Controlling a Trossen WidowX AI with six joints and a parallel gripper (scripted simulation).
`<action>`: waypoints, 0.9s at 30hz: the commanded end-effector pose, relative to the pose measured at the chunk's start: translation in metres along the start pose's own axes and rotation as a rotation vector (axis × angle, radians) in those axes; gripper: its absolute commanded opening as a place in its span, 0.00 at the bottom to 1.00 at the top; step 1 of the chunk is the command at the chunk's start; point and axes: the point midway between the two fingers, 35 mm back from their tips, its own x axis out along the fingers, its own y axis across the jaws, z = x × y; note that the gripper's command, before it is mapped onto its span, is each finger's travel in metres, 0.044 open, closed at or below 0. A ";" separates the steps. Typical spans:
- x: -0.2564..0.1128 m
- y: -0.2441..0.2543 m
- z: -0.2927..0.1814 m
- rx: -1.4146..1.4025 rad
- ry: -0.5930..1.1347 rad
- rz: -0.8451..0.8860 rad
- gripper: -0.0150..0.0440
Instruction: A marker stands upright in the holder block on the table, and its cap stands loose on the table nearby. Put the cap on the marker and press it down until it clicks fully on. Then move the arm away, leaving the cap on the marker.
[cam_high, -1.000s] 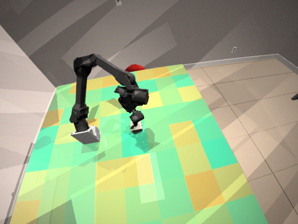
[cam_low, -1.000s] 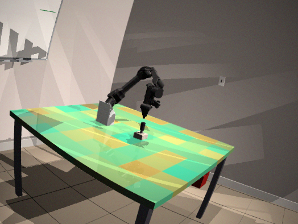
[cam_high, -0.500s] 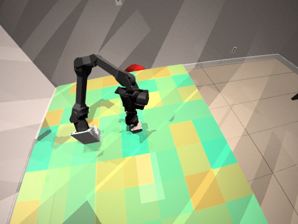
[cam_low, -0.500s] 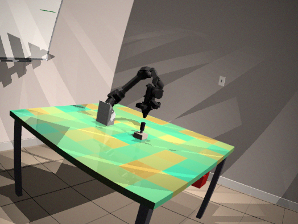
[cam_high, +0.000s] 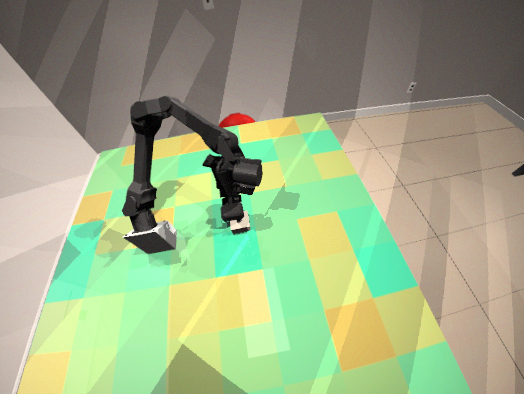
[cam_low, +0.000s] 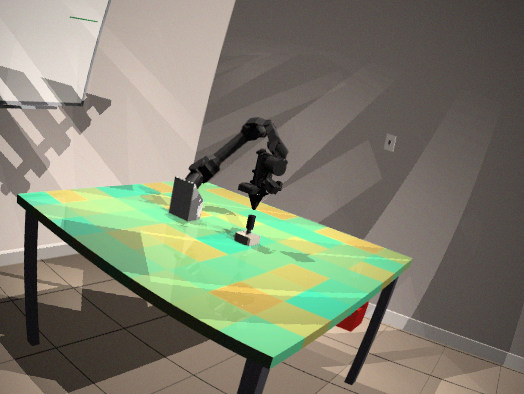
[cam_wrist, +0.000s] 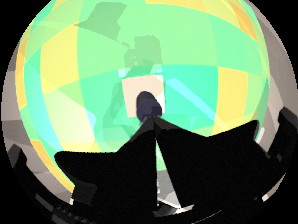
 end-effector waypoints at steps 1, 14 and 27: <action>0.007 0.001 -0.001 0.003 0.002 0.004 0.25; 0.025 0.001 -0.001 0.003 0.002 0.005 0.25; 0.029 -0.001 0.001 0.000 -0.008 0.000 0.25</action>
